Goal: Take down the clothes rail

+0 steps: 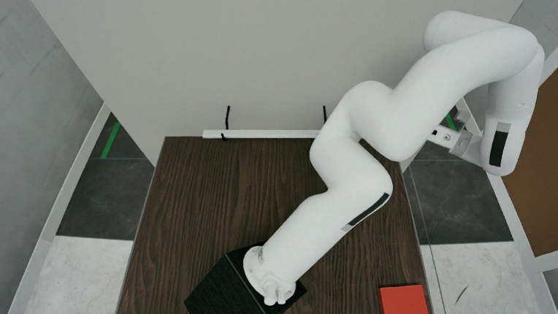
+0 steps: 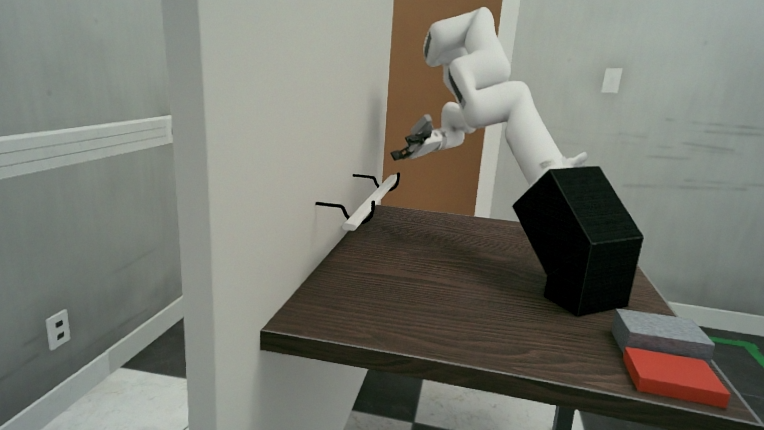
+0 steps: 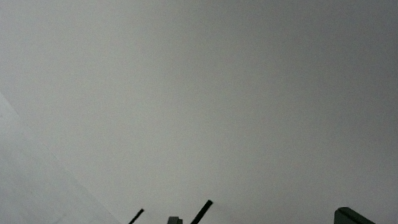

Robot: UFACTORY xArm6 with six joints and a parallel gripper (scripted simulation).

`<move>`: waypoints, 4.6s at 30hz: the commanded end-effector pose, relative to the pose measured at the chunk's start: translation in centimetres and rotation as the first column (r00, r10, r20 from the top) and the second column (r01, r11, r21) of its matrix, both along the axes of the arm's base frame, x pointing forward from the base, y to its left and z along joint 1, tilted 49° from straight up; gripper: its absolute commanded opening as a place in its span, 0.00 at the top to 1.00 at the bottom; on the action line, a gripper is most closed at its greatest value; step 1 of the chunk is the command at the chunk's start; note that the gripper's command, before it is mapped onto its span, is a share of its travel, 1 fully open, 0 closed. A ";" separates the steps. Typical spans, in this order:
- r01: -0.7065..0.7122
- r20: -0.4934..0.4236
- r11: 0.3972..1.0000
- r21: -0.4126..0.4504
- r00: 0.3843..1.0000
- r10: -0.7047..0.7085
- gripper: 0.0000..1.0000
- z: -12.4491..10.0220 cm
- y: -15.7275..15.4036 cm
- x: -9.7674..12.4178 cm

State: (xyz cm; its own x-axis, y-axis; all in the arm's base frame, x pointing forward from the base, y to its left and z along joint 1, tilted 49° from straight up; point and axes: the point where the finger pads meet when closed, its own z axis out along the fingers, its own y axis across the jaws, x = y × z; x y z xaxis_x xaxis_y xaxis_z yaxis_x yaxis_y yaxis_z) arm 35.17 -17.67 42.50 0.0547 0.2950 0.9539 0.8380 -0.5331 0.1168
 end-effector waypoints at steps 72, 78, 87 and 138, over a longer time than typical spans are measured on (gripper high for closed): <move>0.010 -0.950 0.999 0.032 0.311 0.027 0.00 -10.7 18.7 -4.8; 0.016 -0.985 0.999 -0.035 0.171 -0.037 0.00 -12.1 20.4 -6.3; 0.015 -0.992 0.992 -0.129 0.015 -0.129 0.00 -13.6 22.0 -8.1; -0.026 -0.188 0.248 -0.968 -0.576 -0.796 0.00 -23.5 23.7 -21.6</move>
